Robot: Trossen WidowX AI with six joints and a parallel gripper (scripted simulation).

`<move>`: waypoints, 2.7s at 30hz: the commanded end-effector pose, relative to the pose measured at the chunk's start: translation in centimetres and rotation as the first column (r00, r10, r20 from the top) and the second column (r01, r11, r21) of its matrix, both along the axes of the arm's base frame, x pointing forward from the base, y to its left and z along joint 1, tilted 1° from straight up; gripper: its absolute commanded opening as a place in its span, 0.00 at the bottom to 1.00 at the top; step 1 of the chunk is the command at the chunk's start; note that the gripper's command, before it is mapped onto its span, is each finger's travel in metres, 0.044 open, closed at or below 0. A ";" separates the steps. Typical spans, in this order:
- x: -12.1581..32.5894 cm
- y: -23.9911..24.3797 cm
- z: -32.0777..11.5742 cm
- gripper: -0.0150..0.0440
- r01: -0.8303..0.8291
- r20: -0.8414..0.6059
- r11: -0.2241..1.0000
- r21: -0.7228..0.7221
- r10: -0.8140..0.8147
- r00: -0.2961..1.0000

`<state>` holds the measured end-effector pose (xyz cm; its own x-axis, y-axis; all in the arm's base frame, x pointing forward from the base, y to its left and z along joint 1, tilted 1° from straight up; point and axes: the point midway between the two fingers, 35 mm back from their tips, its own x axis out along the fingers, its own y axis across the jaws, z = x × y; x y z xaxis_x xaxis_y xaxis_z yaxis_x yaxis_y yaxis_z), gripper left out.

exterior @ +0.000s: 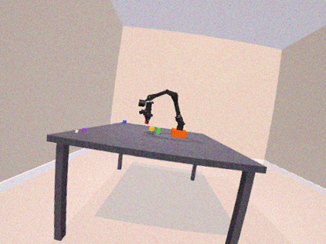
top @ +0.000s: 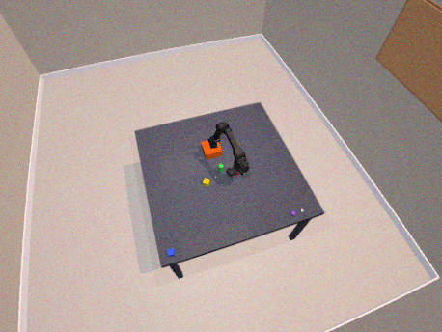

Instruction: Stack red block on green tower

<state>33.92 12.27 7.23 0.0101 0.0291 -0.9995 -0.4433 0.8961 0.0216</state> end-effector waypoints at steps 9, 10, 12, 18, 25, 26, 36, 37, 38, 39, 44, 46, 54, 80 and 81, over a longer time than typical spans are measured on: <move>0.1 0.0 2.3 0.25 -0.004 0.008 1.000 -0.003 0.004 1.000; 0.0 -0.1 2.3 0.25 -0.004 0.008 1.000 -0.003 0.004 1.000; -0.3 -0.7 2.4 0.25 -0.004 0.008 1.000 -0.004 0.004 1.000; -2.1 -3.2 2.7 0.25 -0.004 0.006 1.000 -0.006 0.004 1.000; -4.5 -5.8 2.8 0.25 -0.004 0.005 1.000 -0.008 0.004 1.000; -4.8 -6.2 2.8 0.25 -0.004 0.004 1.000 -0.008 0.004 1.000; -8.4 -9.0 2.4 0.25 0.000 0.005 1.000 -0.008 0.000 1.000; -8.8 -9.3 2.4 0.25 -0.001 0.004 1.000 -0.008 0.001 1.000; -9.2 -9.5 2.3 0.25 -0.001 0.004 1.000 -0.009 0.001 1.000; -9.6 -9.8 2.2 0.25 -0.001 0.003 1.000 -0.009 0.001 1.000; -11.3 -10.7 1.8 0.25 -0.004 0.000 1.000 -0.011 0.004 1.000; -11.3 -10.7 1.8 0.25 -0.004 0.000 1.000 -0.011 0.004 1.000; -11.6 -10.5 -0.7 0.25 -0.004 -0.001 1.000 -0.011 0.004 1.000; -11.6 -10.5 -3.8 0.25 -0.004 -0.001 1.000 -0.011 0.004 1.000; -11.6 -10.5 -3.8 0.25 -0.004 -0.001 1.000 -0.011 0.004 1.000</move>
<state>22.37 1.87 3.50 0.0095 0.0236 -0.9997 -0.4494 0.8932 0.0168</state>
